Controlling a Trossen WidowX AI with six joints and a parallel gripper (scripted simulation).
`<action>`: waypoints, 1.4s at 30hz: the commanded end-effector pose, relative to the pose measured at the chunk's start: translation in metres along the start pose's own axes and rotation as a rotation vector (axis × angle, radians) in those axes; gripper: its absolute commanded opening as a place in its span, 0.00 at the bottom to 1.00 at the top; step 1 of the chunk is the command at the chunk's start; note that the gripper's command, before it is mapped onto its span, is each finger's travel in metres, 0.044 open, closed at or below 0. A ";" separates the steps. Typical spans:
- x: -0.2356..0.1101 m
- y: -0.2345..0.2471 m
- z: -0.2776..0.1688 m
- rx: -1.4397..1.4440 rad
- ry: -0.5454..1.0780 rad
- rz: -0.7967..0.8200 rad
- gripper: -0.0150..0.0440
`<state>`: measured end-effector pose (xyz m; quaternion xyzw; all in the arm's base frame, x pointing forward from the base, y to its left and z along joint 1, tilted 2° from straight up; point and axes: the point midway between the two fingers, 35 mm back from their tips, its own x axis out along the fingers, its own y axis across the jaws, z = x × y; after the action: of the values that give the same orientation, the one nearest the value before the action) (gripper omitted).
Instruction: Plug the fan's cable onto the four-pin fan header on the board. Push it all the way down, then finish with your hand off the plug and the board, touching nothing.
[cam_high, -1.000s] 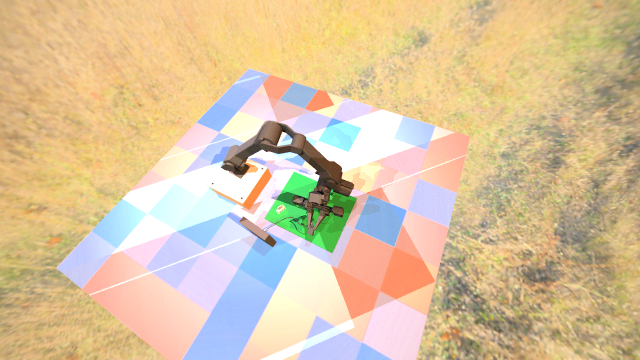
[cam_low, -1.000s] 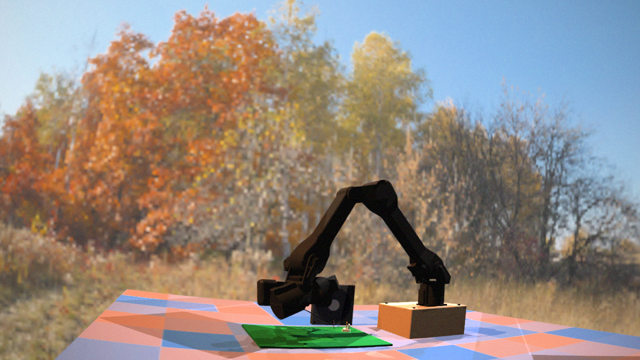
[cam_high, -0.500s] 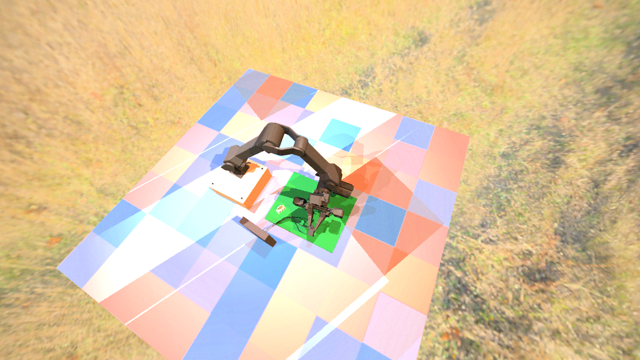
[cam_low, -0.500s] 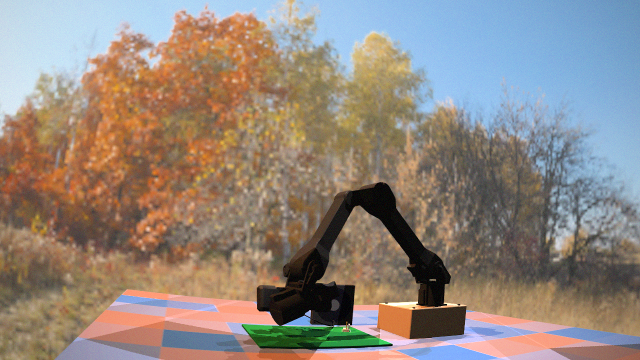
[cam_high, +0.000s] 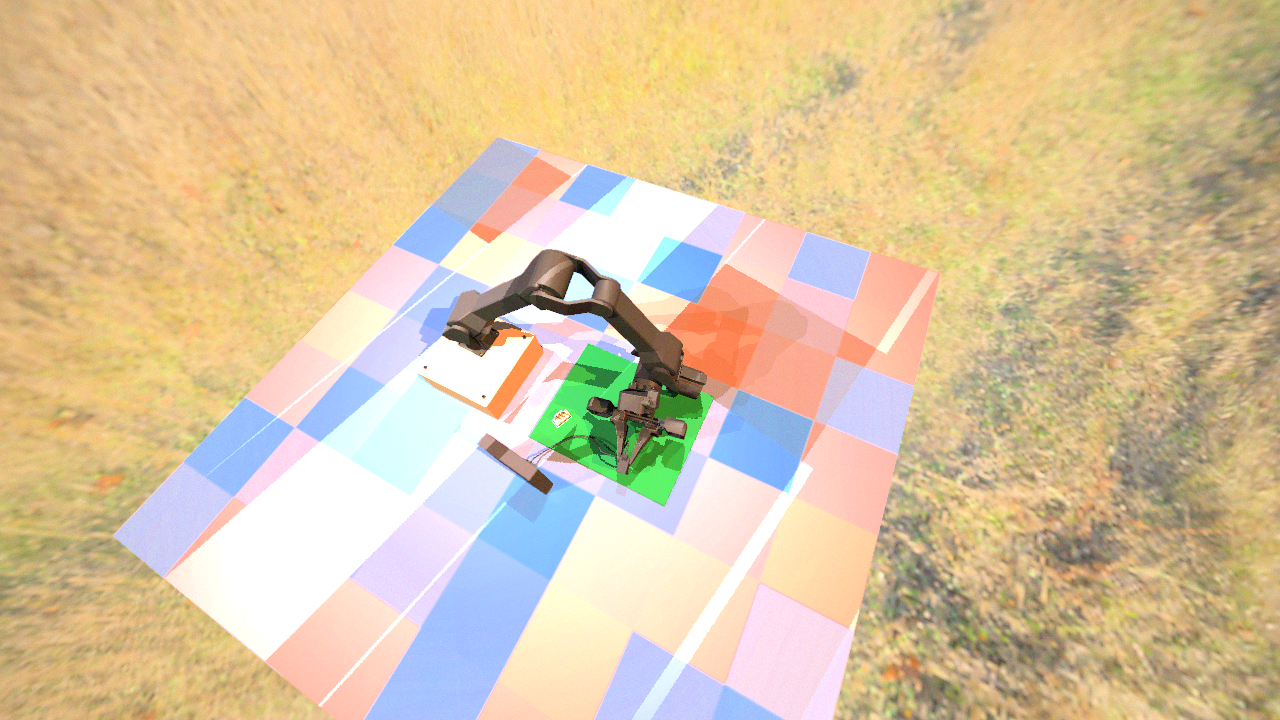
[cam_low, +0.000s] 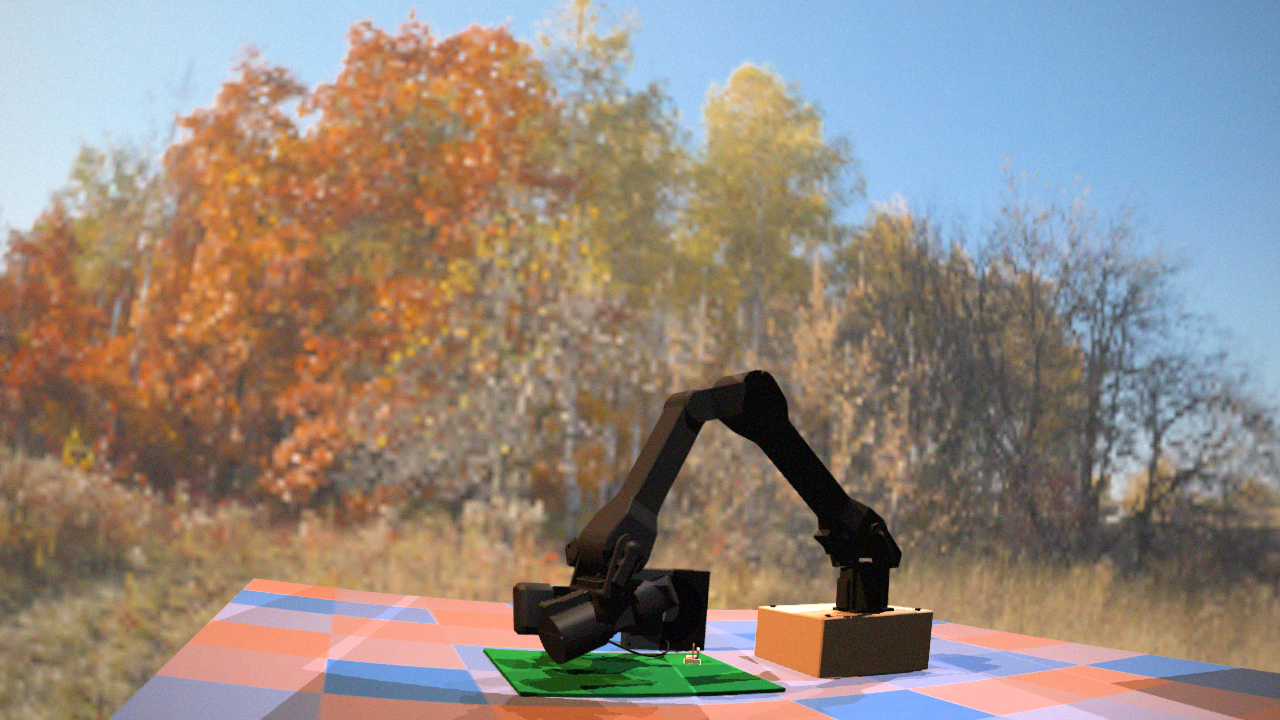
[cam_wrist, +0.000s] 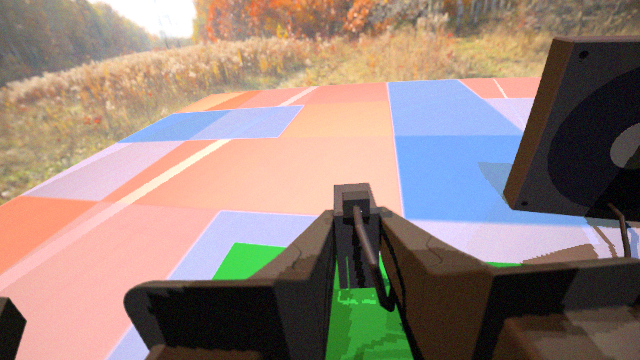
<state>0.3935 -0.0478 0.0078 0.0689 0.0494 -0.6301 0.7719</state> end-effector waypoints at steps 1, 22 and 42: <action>0.001 0.000 -0.004 -0.007 -0.003 0.001 0.25; 0.005 0.000 -0.023 -0.007 -0.003 0.001 0.25; 0.004 -0.002 -0.021 -0.007 0.000 -0.001 0.25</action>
<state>0.3929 -0.0487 -0.0139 0.0668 0.0513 -0.6304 0.7717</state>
